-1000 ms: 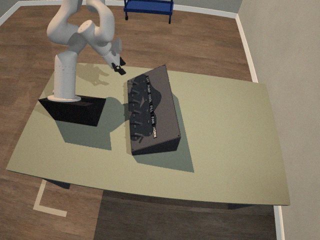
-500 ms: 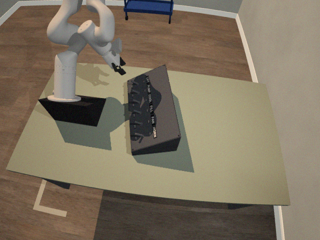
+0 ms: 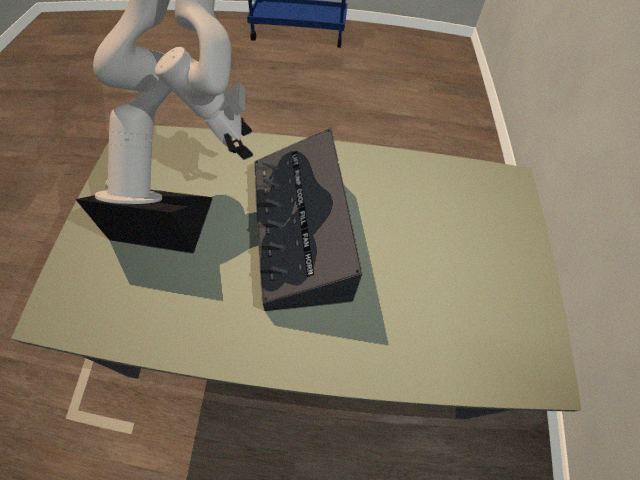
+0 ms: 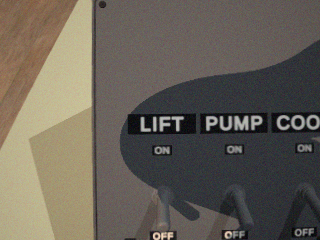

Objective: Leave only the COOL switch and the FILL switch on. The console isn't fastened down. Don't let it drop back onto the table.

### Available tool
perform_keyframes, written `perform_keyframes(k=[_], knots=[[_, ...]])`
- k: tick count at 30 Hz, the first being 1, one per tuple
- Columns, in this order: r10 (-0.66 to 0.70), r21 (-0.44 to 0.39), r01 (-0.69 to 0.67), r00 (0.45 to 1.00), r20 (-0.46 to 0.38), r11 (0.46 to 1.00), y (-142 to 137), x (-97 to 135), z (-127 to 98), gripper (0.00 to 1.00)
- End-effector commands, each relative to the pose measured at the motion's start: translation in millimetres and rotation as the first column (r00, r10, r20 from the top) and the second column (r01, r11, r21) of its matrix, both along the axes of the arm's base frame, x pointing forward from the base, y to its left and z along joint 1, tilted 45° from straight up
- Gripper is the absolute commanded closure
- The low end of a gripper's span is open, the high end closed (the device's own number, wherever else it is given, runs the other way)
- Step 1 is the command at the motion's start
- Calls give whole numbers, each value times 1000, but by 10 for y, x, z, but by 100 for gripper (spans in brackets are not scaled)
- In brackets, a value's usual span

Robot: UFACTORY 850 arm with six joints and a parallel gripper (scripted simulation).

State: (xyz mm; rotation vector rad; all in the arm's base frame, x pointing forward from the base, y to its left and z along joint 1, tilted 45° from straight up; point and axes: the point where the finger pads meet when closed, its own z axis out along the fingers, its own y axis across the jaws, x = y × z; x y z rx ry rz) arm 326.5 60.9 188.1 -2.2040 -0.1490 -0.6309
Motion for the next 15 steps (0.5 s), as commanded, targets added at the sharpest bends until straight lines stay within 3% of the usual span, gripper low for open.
perform_keyframes(k=[1,15], knots=[[0,-1,0,1000,1,1000,41,32,-33,0],[0,-1,0,1000,1,1000,386,212,-282,0]])
